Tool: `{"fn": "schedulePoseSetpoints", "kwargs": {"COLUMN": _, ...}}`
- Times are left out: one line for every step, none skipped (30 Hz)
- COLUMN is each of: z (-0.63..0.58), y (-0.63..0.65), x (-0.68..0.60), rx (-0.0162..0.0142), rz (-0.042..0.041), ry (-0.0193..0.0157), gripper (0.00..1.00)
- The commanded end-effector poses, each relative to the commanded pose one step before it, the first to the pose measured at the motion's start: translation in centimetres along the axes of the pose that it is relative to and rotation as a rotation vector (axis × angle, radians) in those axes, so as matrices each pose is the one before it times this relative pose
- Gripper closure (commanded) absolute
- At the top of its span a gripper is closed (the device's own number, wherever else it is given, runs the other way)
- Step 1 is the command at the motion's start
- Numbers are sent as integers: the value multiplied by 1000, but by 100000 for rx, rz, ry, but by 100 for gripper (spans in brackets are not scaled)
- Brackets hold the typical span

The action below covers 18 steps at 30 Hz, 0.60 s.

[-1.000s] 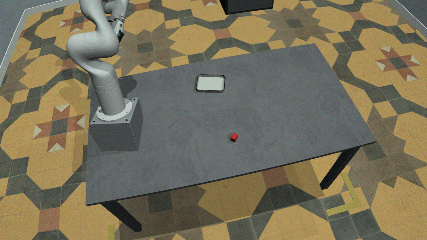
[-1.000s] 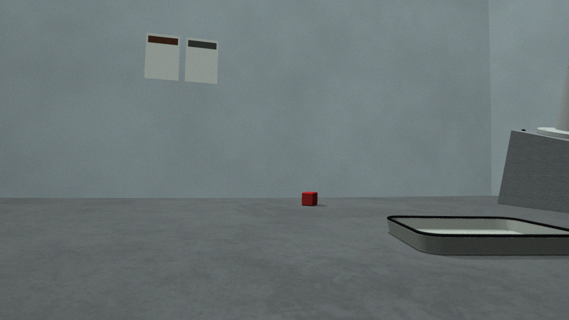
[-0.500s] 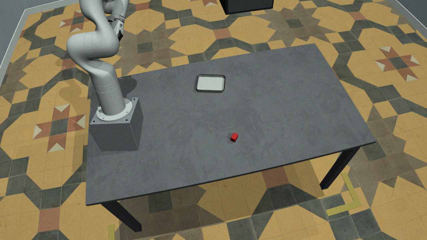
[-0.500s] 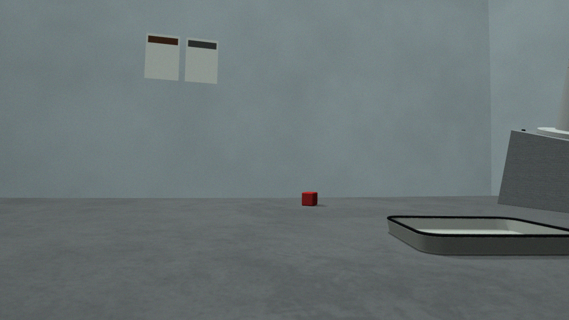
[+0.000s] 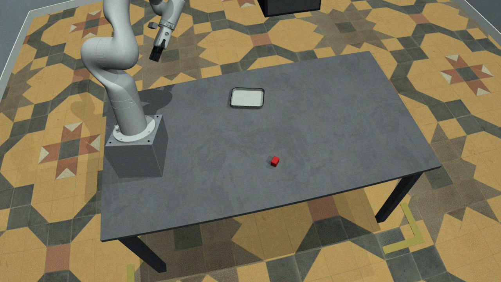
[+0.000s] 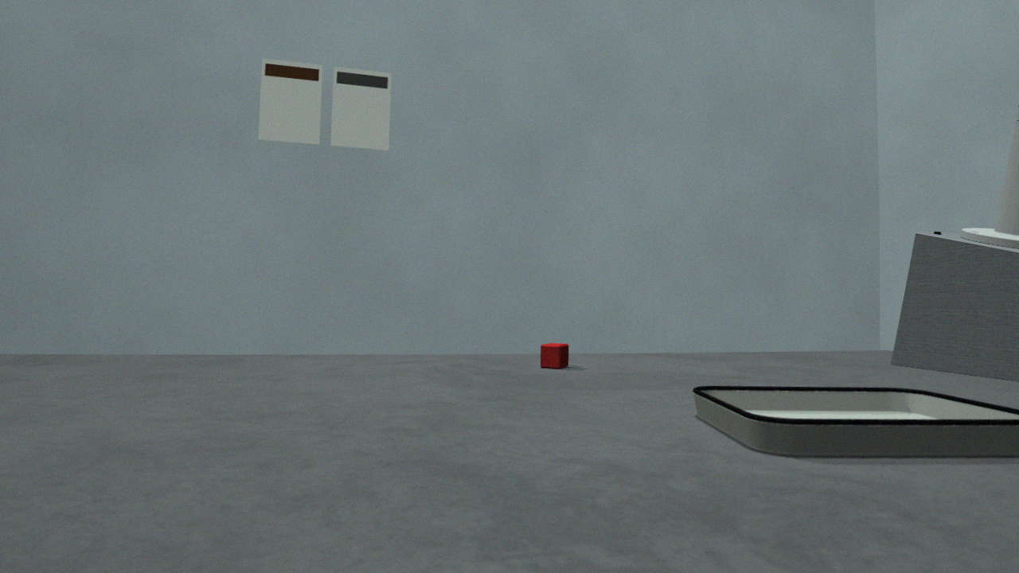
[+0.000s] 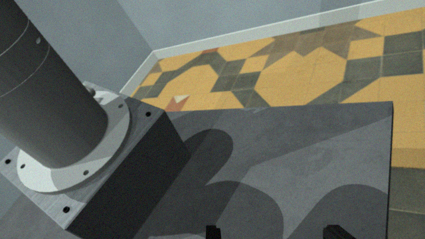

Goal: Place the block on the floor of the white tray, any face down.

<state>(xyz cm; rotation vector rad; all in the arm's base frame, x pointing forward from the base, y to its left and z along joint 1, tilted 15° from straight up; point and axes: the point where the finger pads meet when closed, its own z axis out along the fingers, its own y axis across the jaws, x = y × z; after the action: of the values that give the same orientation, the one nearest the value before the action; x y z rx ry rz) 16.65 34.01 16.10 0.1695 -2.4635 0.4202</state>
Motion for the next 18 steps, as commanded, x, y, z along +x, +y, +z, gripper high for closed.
{"fn": "schedulePoseSetpoints", "kwargs": {"z": -1612, "y": -884, "x": -6771, "rx": -16245, "rz": 21606, "ry": 942, "gripper": 40}}
{"fn": "schedulePoseSetpoints", "kwargs": {"z": -229, "y": -399, "x": -1058, "rx": -2476, "rz": 4165, "ry": 255, "gripper": 40}}
{"fn": "schedulePoseSetpoints", "kwargs": {"z": -294, "y": 120, "x": -1220, "rx": -2944, "rz": 4101, "ry": 228, "gripper": 40}}
{"fn": "schedulePoseSetpoints", "kwargs": {"z": -294, "y": 162, "x": -1269, "rx": -1370, "rz": 1916, "ry": 115, "gripper": 40}}
{"fn": "schedulePoseSetpoints", "kwargs": {"z": -278, "y": -432, "x": -1318, "rx": -4446, "rz": 7225, "ry": 461, "gripper": 40}}
{"fn": "schedulePoseSetpoints", "kwargs": {"z": -274, "y": 197, "x": -1229, "rx": -2495, "rz": 3595, "ry": 228, "gripper": 40}}
{"fn": "schedulePoseSetpoints", "kwargs": {"z": -265, "y": -344, "x": -1322, "rx": -2746, "rz": 4998, "ry": 350, "gripper": 40}}
{"fn": "schedulePoseSetpoints", "kwargs": {"z": -261, "y": 223, "x": -1210, "rx": -2868, "rz": 4292, "ry": 291, "gripper": 40}}
{"fn": "schedulePoseSetpoints", "kwargs": {"z": -255, "y": 266, "x": -1209, "rx": -1395, "rz": 2081, "ry": 142, "gripper": 40}}
{"fn": "schedulePoseSetpoints", "kwargs": {"z": -261, "y": -351, "x": -1346, "rx": -3900, "rz": 7039, "ry": 504, "gripper": 40}}
{"fn": "schedulePoseSetpoints", "kwargs": {"z": -248, "y": 302, "x": -1221, "rx": -2773, "rz": 4291, "ry": 310, "gripper": 40}}
{"fn": "schedulePoseSetpoints", "kwargs": {"z": -236, "y": 359, "x": -1214, "rx": -321, "rz": 495, "ry": 35, "gripper": 40}}
{"fn": "schedulePoseSetpoints", "kwargs": {"z": -252, "y": -313, "x": -1371, "rx": -4655, "rz": 8554, "ry": 622, "gripper": 40}}
{"fn": "schedulePoseSetpoints", "kwargs": {"z": 0, "y": 0, "x": 0, "rx": 0, "rz": 0, "ry": 0, "gripper": 40}}
{"fn": "schedulePoseSetpoints", "kwargs": {"z": 0, "y": 0, "x": 0, "rx": 0, "rz": 0, "ry": 0, "gripper": 40}}
{"fn": "schedulePoseSetpoints", "kwargs": {"z": -664, "y": 401, "x": -3738, "rx": -7129, "rz": 12894, "ry": 968, "gripper": 40}}
{"fn": "schedulePoseSetpoints", "kwargs": {"z": -162, "y": 307, "x": -900, "rx": -1862, "rz": 3116, "ry": 246, "gripper": 40}}
{"fn": "schedulePoseSetpoints", "kwargs": {"z": -140, "y": 308, "x": -777, "rx": 0, "rz": 0, "ry": 0, "gripper": 40}}
